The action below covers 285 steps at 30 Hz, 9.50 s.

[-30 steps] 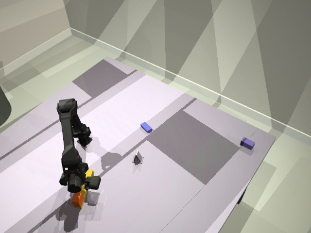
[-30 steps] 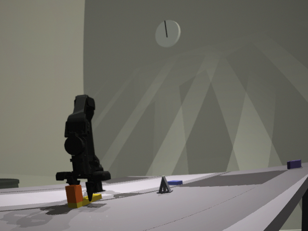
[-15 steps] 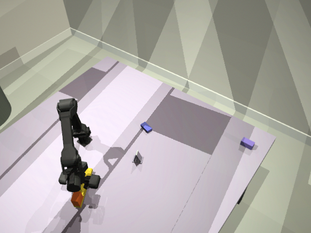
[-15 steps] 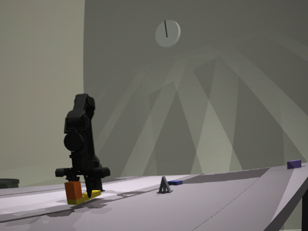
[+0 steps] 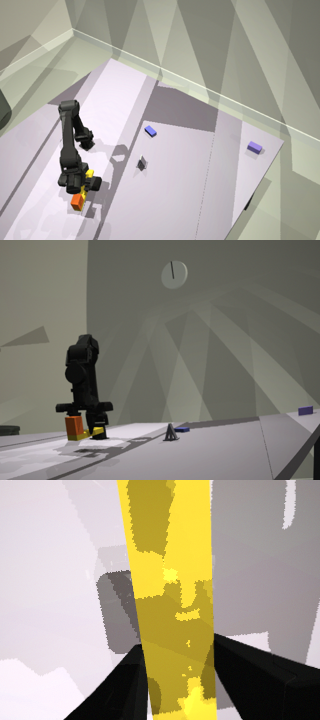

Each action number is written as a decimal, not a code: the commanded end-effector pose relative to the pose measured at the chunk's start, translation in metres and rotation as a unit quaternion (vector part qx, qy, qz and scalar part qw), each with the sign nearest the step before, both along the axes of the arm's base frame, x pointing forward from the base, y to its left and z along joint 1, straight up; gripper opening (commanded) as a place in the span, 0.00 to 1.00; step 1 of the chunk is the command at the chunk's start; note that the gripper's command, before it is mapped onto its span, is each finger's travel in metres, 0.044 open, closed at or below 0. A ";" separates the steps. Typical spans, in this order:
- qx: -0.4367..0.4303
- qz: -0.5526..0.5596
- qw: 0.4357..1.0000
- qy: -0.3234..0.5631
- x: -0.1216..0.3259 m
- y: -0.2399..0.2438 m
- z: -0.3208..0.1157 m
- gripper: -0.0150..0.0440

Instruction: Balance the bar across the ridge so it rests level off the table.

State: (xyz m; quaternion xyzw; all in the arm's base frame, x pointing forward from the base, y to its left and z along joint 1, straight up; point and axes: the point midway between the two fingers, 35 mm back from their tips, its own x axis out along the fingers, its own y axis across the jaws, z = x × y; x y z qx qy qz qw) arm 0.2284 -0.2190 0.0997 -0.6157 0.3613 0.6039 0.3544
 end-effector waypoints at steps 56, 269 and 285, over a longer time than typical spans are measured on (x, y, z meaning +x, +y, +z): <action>0.012 -0.617 0.787 -0.016 0.057 0.078 0.064 0.25; 0.004 -0.685 -0.729 0.003 0.070 0.289 0.016 0.25; 0.004 -0.685 -0.729 0.003 0.070 0.288 0.014 0.25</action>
